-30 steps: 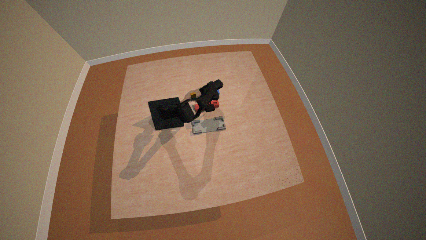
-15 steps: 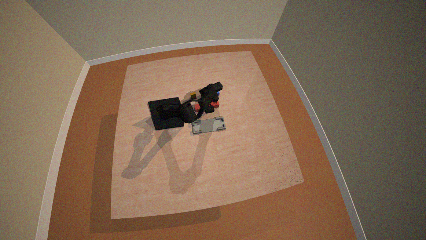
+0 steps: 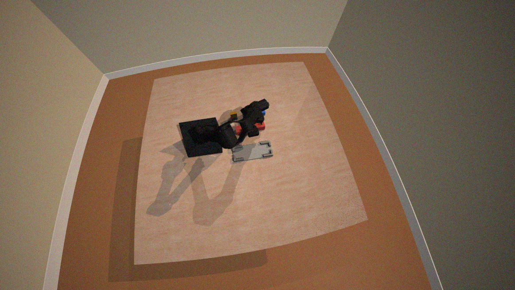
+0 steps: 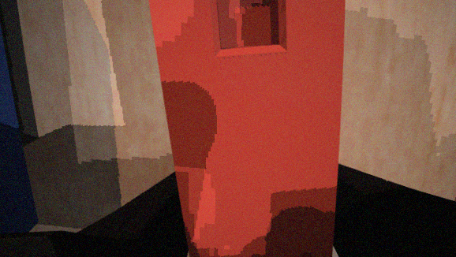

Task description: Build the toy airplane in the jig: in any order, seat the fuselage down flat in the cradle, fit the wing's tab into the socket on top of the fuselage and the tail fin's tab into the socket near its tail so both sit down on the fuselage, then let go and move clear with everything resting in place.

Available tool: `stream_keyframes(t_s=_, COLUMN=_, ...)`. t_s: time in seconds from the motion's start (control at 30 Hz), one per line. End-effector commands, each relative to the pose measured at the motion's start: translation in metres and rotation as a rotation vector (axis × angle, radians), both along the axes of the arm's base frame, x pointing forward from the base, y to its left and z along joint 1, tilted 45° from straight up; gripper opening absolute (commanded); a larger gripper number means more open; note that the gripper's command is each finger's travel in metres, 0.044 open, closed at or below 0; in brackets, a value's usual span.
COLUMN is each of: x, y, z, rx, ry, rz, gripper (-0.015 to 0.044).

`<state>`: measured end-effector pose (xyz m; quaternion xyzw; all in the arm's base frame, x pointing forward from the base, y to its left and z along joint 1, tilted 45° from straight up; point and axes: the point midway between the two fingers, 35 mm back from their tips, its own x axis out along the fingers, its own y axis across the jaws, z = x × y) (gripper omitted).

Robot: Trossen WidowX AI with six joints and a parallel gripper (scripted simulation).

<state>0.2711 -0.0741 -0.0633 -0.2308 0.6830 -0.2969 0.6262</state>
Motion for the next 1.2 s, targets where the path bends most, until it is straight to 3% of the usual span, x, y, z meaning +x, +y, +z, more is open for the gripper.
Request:
stream_keyframes(t_s=0.0, x=0.002, y=0.004, z=0.003, rx=-0.003, ry=0.006, rz=0.003, gripper=0.0000)
stream_keyframes(t_s=1.17, x=0.016, y=0.078, z=0.078, rx=0.004, ry=0.006, rz=0.004, gripper=0.0000)
